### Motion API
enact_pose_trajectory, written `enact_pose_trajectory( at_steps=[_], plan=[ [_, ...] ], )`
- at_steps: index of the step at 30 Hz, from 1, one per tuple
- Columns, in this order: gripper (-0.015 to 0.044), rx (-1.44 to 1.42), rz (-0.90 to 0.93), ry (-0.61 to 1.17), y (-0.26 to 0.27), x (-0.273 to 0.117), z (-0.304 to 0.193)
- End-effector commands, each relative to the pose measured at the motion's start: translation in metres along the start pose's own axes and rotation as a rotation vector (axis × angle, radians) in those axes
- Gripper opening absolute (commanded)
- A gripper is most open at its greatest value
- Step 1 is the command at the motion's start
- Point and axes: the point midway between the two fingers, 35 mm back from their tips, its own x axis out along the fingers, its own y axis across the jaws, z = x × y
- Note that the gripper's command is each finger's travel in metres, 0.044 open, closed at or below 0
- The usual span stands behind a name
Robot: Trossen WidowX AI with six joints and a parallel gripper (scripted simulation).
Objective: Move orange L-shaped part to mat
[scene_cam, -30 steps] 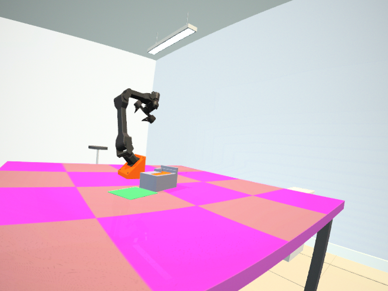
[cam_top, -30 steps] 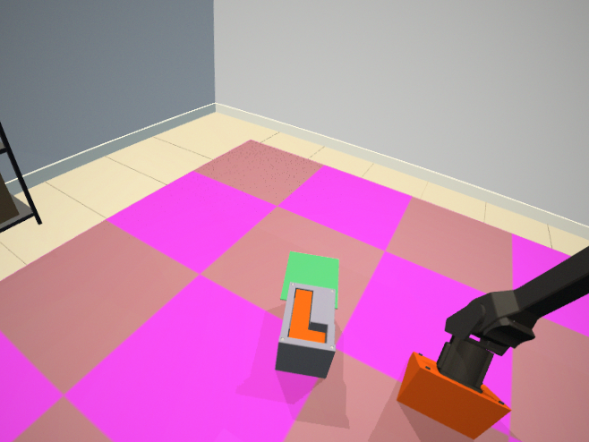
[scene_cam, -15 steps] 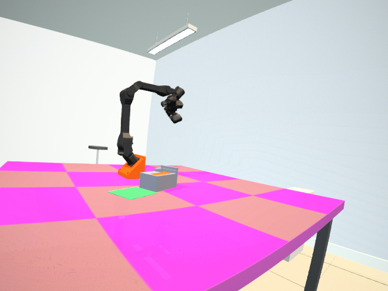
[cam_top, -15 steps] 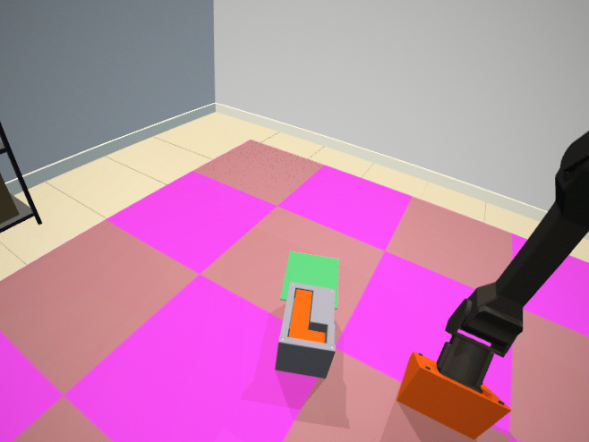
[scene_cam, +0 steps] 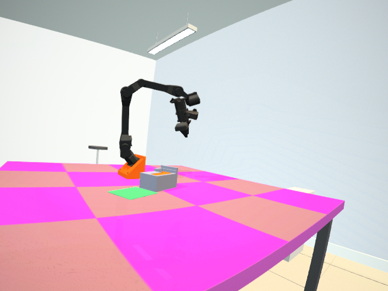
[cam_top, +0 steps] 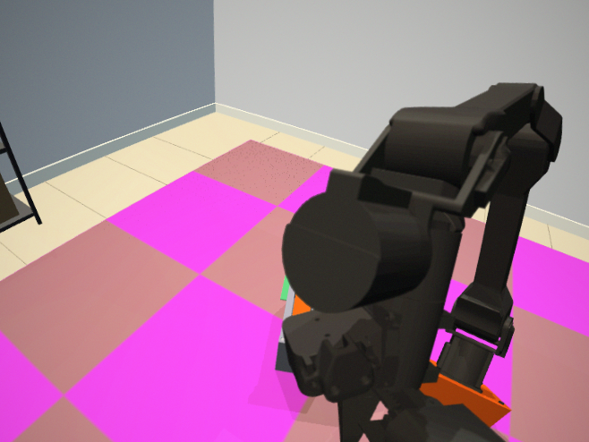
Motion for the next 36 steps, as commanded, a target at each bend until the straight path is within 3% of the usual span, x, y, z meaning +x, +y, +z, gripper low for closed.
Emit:
enact_pose_trajectory(
  at_steps=[1, 9, 18, 25, 36],
  plan=[
    [0.0180, 0.140, -0.184, 0.017, -0.076, -0.003, 0.002],
    [0.0180, 0.323, -0.532, 0.115, -0.214, -0.019, -0.026],
    [0.0180, 0.325, -0.539, 0.117, -0.220, -0.014, -0.027],
    [0.0180, 0.326, -0.542, 0.118, -0.252, 0.041, -0.041],
    [0.0180, 0.326, -0.542, 0.118, -0.256, 0.048, -0.042]
  ],
)
